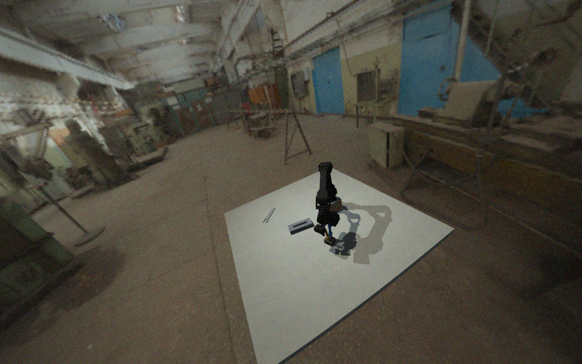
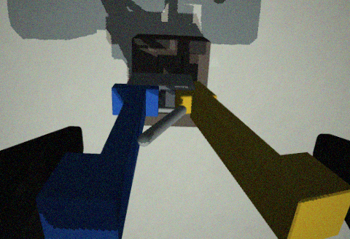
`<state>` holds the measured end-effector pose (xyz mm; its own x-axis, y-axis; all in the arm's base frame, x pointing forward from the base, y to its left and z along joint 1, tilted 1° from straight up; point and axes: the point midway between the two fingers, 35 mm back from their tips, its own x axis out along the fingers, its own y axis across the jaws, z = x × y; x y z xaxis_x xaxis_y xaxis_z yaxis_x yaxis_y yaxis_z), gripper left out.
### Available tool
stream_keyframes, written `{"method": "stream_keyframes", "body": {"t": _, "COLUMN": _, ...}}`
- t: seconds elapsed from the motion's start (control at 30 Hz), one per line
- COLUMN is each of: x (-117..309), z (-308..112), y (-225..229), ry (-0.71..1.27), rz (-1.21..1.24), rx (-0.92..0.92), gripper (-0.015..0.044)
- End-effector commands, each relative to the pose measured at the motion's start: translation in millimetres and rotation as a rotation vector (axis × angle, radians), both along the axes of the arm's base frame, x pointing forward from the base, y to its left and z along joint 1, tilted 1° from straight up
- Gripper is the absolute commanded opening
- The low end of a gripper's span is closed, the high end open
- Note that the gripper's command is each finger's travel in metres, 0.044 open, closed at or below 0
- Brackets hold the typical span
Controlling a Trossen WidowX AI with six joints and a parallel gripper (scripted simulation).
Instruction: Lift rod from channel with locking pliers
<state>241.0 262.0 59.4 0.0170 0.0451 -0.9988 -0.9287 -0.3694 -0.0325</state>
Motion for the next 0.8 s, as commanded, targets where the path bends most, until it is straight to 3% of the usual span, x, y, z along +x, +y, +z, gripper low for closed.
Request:
{"method": "stream_keyframes", "body": {"t": 0.0, "x": -2.3, "z": -11.2, "y": -1.8, "ry": 0.011, "rz": -0.003, "rx": -0.009, "gripper": 0.044}}
{"method": "stream_keyframes", "body": {"t": 0.77, "x": -2.5, "z": -18.3, "y": -1.7, "ry": 0.011, "rz": -0.003, "rx": -0.009, "gripper": 0.0424}}
